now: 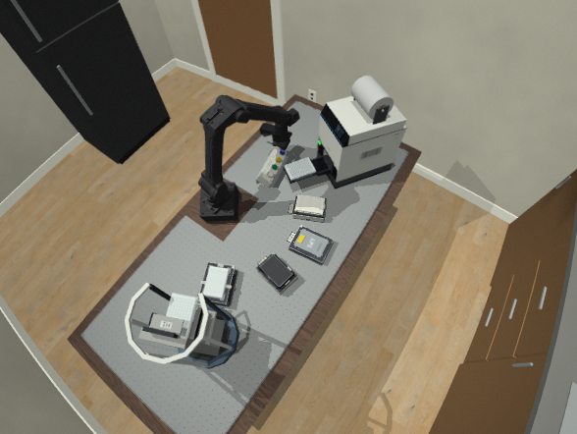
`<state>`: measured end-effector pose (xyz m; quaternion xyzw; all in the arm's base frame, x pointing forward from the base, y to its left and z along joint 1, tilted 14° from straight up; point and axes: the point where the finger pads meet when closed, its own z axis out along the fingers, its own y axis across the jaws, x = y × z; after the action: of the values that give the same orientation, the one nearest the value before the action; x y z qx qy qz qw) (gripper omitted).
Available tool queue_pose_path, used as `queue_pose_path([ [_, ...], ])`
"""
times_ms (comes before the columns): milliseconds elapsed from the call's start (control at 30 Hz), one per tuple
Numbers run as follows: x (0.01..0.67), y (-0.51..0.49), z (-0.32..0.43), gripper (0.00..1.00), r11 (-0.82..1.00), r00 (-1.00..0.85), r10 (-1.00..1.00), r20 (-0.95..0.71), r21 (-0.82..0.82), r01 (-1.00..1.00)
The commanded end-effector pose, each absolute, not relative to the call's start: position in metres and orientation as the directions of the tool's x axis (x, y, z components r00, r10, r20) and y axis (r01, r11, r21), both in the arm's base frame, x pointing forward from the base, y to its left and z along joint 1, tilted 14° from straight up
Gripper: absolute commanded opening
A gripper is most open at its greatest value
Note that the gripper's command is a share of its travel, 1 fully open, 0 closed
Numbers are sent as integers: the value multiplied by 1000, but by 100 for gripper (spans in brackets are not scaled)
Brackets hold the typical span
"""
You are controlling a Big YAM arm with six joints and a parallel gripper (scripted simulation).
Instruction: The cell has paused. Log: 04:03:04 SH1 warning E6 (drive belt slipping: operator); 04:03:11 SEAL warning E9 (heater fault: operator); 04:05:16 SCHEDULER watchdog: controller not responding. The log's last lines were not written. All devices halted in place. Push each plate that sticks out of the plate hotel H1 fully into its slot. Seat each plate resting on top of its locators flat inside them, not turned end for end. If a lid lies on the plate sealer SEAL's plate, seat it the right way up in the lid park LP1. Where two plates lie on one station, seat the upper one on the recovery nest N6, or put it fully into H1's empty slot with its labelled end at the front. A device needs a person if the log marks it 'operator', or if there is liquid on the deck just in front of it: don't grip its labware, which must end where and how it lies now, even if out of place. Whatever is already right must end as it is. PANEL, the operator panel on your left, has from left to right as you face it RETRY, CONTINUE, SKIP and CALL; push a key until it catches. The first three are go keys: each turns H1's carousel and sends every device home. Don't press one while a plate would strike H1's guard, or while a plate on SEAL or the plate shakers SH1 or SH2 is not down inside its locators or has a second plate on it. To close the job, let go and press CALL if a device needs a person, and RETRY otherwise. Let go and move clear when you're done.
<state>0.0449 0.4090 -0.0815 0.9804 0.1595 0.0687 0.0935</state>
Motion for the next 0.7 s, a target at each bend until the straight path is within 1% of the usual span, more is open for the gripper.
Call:
queue_pose_path([
  [0, 45, 402, -93, 0, -925, 938, 334, 90, 223, 308],
  [667, 45, 398, -99, 0, -925, 938, 334, 90, 221, 308],
])
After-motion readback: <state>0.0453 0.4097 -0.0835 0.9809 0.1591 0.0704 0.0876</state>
